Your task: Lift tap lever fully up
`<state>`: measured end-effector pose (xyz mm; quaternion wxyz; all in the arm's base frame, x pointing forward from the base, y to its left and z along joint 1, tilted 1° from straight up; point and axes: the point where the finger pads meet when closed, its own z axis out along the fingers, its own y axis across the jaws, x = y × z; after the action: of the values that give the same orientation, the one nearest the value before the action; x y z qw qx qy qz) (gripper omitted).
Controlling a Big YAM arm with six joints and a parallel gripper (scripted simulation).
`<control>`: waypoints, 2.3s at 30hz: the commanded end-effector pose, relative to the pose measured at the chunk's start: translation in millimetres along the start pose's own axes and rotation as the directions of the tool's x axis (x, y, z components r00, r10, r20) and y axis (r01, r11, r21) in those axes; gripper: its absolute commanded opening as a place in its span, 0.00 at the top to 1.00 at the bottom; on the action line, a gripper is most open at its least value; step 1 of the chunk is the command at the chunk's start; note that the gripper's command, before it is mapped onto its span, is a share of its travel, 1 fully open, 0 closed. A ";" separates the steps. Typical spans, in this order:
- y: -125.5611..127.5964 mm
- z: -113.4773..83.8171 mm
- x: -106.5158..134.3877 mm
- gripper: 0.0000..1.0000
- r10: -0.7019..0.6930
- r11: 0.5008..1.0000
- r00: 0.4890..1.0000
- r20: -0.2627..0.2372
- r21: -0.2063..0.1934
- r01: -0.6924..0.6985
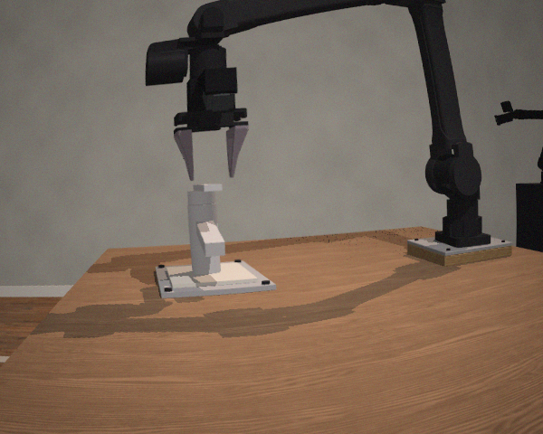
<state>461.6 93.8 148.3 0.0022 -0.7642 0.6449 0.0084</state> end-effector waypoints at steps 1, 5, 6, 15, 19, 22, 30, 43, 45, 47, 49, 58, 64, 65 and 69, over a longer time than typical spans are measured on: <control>-7.2 -0.4 -8.2 0.40 -0.007 1.000 1.000 0.004 0.019 0.007; -12.4 -3.5 -8.5 0.40 -0.007 1.000 1.000 0.004 0.030 0.007; -12.8 -3.8 -8.5 0.40 -0.007 1.000 1.000 0.004 0.031 0.007; -14.1 -4.8 -8.6 0.40 -0.007 1.000 1.000 0.004 0.030 0.007; -14.4 -5.1 -8.6 0.40 -0.007 1.000 1.000 0.004 0.030 0.007; -14.5 -5.2 -8.6 0.40 -0.007 1.000 1.000 0.004 0.030 0.007; -14.7 -5.3 -8.6 0.40 -0.007 1.000 1.000 0.004 0.030 0.007; -14.7 -5.4 -8.6 0.40 -0.007 1.000 1.000 0.004 0.030 0.007; -14.7 -5.4 -8.6 0.40 -0.007 1.000 1.000 0.004 0.030 0.007; -14.9 -5.4 -8.7 0.40 -0.007 1.000 1.000 0.004 0.030 0.007; -15.8 -6.0 -9.0 0.40 -0.007 0.999 1.000 0.004 0.031 0.007; -22.5 -11.4 -11.3 0.40 -0.005 0.999 1.000 0.005 0.043 0.005; -17.7 -6.9 -11.1 0.40 -0.007 1.000 1.000 0.004 0.029 0.007; -16.5 -5.8 -11.0 0.40 -0.008 1.000 1.000 0.004 0.026 0.008; -13.1 -2.9 -10.8 0.40 -0.009 1.000 1.000 0.004 0.018 0.009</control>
<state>464.9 97.2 147.7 0.0044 -0.7642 0.6450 0.0066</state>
